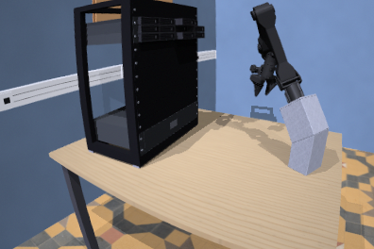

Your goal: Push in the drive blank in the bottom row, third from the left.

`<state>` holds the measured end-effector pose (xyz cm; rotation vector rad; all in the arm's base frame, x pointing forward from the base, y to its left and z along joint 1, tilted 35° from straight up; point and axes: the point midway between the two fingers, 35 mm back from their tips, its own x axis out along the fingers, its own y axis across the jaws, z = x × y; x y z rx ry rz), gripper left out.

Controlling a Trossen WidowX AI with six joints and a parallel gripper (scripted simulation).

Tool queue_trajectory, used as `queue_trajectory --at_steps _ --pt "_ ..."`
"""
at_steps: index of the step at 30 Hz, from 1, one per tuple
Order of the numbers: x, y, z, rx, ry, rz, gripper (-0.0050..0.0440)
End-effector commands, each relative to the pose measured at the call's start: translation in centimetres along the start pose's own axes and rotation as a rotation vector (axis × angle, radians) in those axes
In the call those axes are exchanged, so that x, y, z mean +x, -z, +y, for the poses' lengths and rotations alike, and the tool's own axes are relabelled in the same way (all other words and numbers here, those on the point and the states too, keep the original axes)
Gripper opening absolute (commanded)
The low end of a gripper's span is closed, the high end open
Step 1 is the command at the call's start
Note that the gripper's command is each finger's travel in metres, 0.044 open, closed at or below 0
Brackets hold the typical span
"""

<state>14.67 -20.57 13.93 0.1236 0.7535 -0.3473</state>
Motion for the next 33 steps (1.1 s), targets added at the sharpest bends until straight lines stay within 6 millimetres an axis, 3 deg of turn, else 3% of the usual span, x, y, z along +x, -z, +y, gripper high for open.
queue_trajectory --at_steps 1,6,8,15,23,25,33 --pt "0.4 -2.4 1.8 -0.053 0.047 -0.035 0.0440" --pt "0.6 -5.2 4.7 -0.087 0.059 -0.119 0.0440" --pt "0.6 -5.2 4.7 -0.087 0.059 -0.119 0.0440" --pt "-0.4 -9.0 9.6 -0.082 0.031 -0.295 0.0440" --pt "-3.5 -12.2 15.4 0.008 -0.090 -0.524 0.0440" --pt "-3.5 -12.2 15.4 0.008 -0.090 -0.524 0.0440" --pt "-8.1 -13.8 20.1 0.173 -0.295 -0.717 0.0440"
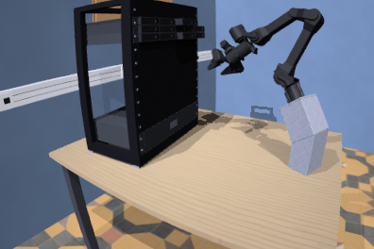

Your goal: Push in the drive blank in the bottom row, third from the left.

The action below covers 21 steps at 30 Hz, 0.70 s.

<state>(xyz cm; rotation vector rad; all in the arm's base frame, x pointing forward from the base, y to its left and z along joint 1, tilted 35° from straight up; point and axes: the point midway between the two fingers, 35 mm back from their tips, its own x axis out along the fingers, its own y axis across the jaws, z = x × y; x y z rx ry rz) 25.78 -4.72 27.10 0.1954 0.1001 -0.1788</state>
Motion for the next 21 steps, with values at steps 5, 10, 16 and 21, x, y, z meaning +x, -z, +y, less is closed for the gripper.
queue_trajectory --at_steps 5,10,16,21 --pt "-2.9 -3.3 4.8 0.218 -0.150 -0.195 0.0440" --pt "-4.1 -4.1 6.0 0.314 -0.216 -0.238 0.0440" --pt "-6.4 -5.5 7.7 0.504 -0.339 -0.296 0.0440" --pt "-8.1 -6.4 8.5 0.650 -0.428 -0.319 0.0440"
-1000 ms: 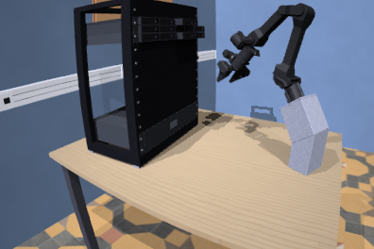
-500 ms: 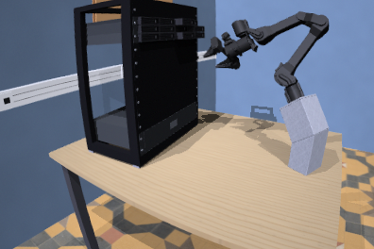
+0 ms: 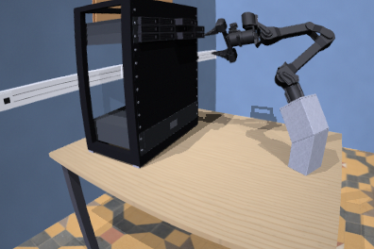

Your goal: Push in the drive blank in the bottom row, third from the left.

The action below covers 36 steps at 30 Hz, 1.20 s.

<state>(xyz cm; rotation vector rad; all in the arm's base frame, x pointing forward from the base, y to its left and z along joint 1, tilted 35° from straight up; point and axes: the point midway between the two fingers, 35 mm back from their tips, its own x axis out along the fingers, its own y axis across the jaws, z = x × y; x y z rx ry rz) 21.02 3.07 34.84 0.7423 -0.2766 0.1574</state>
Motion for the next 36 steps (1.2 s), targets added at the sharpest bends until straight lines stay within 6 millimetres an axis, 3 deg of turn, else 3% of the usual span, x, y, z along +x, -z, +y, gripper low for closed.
queue_trajectory --at_steps 1,19,36 --pt "-0.9 -0.7 1.5 0.112 -0.052 -0.043 0.0440" --pt "-3.0 -2.0 3.7 0.424 -0.174 -0.067 0.0440" --pt "-3.4 -2.2 4.0 0.488 -0.195 -0.068 0.0440"
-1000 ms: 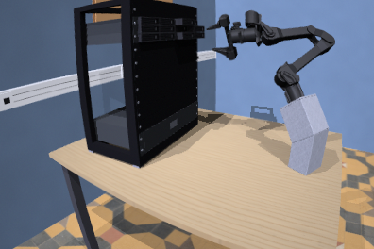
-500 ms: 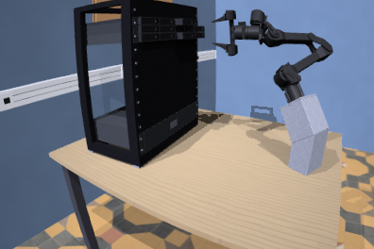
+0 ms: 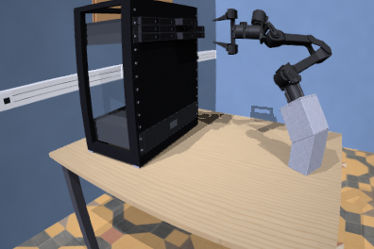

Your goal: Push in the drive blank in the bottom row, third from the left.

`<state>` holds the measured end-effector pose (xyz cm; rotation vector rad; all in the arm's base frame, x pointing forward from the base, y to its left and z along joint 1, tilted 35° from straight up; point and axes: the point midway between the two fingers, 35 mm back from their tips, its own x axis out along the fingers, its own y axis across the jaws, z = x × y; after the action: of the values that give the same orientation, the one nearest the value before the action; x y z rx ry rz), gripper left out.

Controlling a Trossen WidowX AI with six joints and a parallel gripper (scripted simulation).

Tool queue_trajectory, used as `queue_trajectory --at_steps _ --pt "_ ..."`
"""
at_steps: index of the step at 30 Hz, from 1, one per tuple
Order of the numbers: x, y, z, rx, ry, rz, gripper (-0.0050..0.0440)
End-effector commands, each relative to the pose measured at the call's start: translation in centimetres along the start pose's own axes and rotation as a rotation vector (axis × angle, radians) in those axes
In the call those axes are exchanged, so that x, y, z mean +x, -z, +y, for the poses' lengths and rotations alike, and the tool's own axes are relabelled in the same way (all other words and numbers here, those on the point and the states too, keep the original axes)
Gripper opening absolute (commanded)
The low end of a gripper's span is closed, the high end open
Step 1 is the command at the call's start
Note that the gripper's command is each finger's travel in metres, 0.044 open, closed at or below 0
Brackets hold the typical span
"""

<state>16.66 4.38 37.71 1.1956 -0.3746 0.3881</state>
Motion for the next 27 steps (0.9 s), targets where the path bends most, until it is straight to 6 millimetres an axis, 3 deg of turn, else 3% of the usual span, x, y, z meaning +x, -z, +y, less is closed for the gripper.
queue_trajectory --at_steps 1,20,27 --pt "-0.1 -0.2 0.3 0.011 -0.008 -0.005 0.0440" --pt "-0.1 -0.2 0.3 0.011 -0.008 -0.005 0.0440" --pt "0.4 1.0 0.3 0.011 -0.008 -0.005 0.0440"
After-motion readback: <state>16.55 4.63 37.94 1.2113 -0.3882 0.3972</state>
